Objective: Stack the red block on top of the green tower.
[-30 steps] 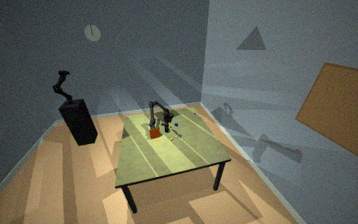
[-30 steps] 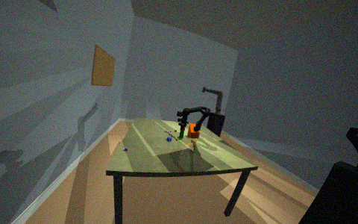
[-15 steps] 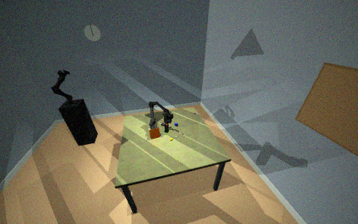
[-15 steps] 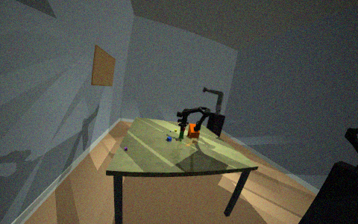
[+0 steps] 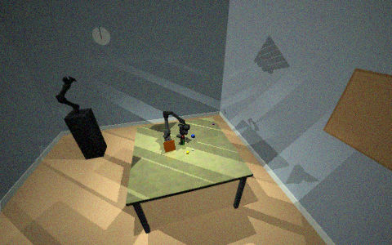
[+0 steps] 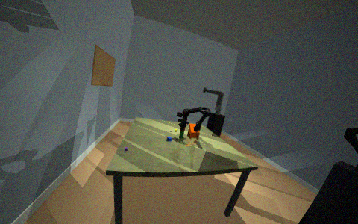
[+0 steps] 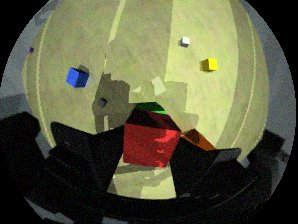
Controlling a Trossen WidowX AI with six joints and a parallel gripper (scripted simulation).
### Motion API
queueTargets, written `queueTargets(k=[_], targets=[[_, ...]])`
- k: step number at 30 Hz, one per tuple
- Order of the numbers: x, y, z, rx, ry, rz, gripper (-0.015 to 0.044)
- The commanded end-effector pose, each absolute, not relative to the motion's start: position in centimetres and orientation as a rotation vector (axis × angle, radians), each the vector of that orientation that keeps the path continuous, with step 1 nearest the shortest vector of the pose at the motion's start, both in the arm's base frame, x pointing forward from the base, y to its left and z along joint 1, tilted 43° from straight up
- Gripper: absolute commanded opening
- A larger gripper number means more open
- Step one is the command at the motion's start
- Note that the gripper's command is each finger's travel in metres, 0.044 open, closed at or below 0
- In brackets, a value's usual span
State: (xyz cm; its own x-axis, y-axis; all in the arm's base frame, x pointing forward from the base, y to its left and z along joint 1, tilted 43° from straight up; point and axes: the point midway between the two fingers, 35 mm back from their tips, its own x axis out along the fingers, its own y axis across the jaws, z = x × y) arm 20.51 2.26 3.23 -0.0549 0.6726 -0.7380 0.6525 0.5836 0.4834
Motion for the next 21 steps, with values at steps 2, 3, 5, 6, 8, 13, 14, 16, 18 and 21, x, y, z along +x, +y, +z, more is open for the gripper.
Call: queueTargets(k=[2,3,5,6,8,13,14,16,18,21], targets=[[20.46,2.29,3.21,1.096,1.747,0.024,0.0105],[20.46,2.29,3.21,1.096,1.747,0.024,0.0131],[20.46,2.29,3.21,1.096,1.747,0.024,0.0184],[20.46,2.29,3.21,1.096,1.747,0.024,0.0210],[20.46,2.29,3.21,1.096,1.747,0.024,0.0263],[20.46,2.29,3.21,1.096,1.747,0.024,0.0394],[20.46,2.29,3.21,1.096,1.747,0.024,0.0420],[20.46,2.29,3.21,1.096,1.747,0.024,0.0440],[20.46,2.29,3.21,1.096,1.747,0.024,0.0440],[20.46,2.29,3.21,1.096,1.747,0.024,0.0440]])
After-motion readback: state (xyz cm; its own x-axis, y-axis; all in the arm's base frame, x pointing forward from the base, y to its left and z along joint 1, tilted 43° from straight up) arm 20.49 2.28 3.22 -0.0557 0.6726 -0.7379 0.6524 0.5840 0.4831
